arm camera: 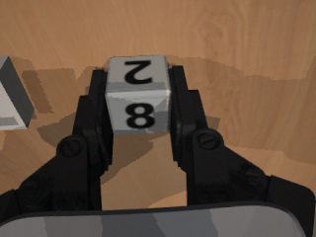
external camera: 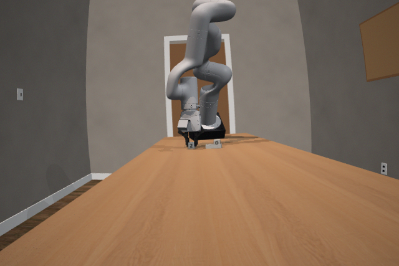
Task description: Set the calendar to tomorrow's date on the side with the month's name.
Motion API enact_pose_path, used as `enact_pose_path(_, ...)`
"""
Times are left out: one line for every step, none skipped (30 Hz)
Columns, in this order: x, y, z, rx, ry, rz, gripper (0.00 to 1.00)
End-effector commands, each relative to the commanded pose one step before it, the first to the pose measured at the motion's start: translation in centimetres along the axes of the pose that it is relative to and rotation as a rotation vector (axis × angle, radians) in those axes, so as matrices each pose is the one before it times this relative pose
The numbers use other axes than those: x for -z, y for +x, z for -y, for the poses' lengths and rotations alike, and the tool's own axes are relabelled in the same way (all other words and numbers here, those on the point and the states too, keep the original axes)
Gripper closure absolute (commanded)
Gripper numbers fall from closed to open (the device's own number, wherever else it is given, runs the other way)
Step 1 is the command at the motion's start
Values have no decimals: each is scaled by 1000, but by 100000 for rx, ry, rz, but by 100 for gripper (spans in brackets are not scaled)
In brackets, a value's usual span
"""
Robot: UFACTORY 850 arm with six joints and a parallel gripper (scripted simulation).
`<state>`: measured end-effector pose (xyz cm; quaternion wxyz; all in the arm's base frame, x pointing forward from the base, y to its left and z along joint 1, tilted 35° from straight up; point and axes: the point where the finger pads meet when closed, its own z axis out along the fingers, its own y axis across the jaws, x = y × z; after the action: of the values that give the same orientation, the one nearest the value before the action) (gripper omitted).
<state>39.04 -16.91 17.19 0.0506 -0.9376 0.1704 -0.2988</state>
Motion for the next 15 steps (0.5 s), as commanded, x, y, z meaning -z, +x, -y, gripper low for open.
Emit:
enact_pose_path(17,41,-9,11,-21,-85,73)
enact_pose_path(0,0,0,0,0,0,73)
enact_pose_path(0,0,0,0,0,0,73)
enact_pose_path(0,0,0,0,0,0,73)
enact_pose_path(0,0,0,0,0,0,73)
enact_pose_path(0,0,0,0,0,0,73)
enact_pose_path(0,0,0,0,0,0,73)
enact_pose_path(0,0,0,0,0,0,73)
enact_pose_path(0,0,0,0,0,0,73)
enact_pose_path(0,0,0,0,0,0,73)
enact_pose_path(0,0,0,0,0,0,69)
enact_pose_path(0,0,0,0,0,0,69)
enact_pose_path(0,0,0,0,0,0,69)
enact_pose_path(0,0,0,0,0,0,65)
enact_pose_path(0,0,0,0,0,0,65)
